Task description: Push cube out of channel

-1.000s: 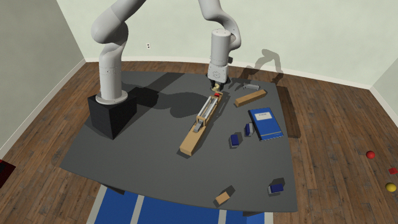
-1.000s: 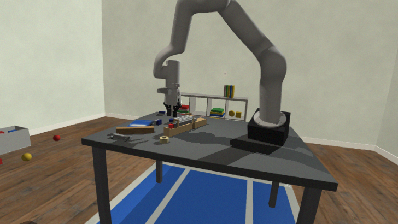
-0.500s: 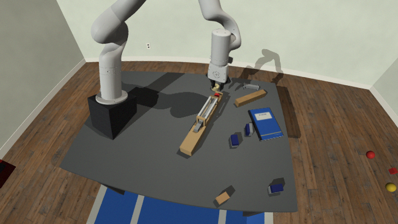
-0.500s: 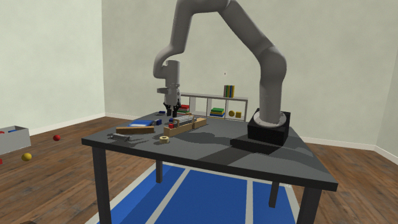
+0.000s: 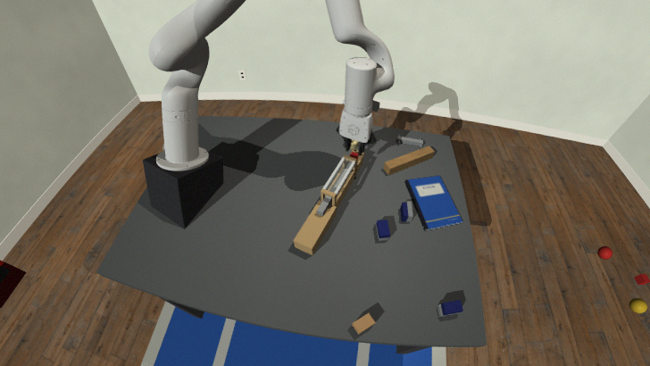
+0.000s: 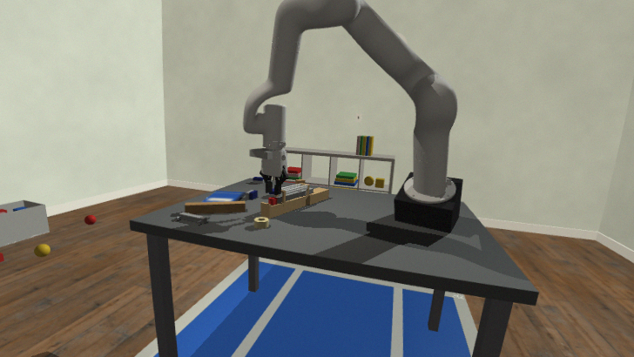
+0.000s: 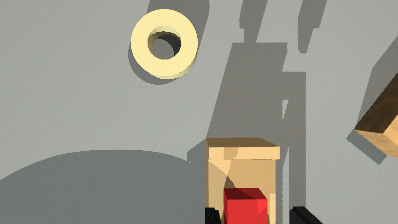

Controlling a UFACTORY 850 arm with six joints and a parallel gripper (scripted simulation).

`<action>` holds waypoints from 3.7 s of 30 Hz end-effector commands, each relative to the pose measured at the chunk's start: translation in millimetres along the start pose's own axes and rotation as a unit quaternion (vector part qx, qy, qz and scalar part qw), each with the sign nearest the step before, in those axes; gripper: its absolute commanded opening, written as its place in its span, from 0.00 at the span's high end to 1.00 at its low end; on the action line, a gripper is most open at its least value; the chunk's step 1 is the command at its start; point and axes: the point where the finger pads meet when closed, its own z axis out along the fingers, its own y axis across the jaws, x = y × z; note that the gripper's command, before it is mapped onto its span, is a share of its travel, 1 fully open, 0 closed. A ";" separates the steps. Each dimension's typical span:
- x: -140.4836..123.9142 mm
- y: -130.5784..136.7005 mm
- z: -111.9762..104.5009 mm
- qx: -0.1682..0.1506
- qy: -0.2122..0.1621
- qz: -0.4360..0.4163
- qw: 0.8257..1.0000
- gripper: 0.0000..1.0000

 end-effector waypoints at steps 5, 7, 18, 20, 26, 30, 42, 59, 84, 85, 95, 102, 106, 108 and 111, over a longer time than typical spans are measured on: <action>0.8 1.3 13.8 -0.001 0.001 0.000 1.000 0.56; 0.8 1.3 16.0 -0.001 0.001 0.000 1.000 0.56; 0.9 1.3 35.1 -0.001 0.001 0.000 1.000 0.56; 0.9 1.4 37.3 -0.001 0.001 0.000 1.000 0.56; 0.9 1.4 38.0 -0.001 0.001 0.000 1.000 0.56; 0.9 1.4 38.0 -0.001 0.001 0.000 1.000 0.56; 0.9 1.4 38.0 -0.001 0.001 0.000 1.000 1.00; 0.9 1.4 38.0 -0.001 0.001 0.000 1.000 1.00; 0.8 1.2 -24.9 -0.001 0.001 0.000 1.000 1.00; 0.7 1.2 -30.4 -0.001 0.001 0.000 1.000 1.00; 0.7 1.2 -43.0 -0.001 0.001 0.000 1.000 1.00; 0.7 1.2 -43.0 -0.001 0.001 0.000 1.000 1.00; 0.7 1.2 -43.0 -0.001 0.001 0.000 1.000 1.00; 0.7 1.2 -43.0 -0.001 0.001 0.000 1.000 1.00; 0.7 1.2 -43.0 -0.001 0.001 0.000 1.000 1.00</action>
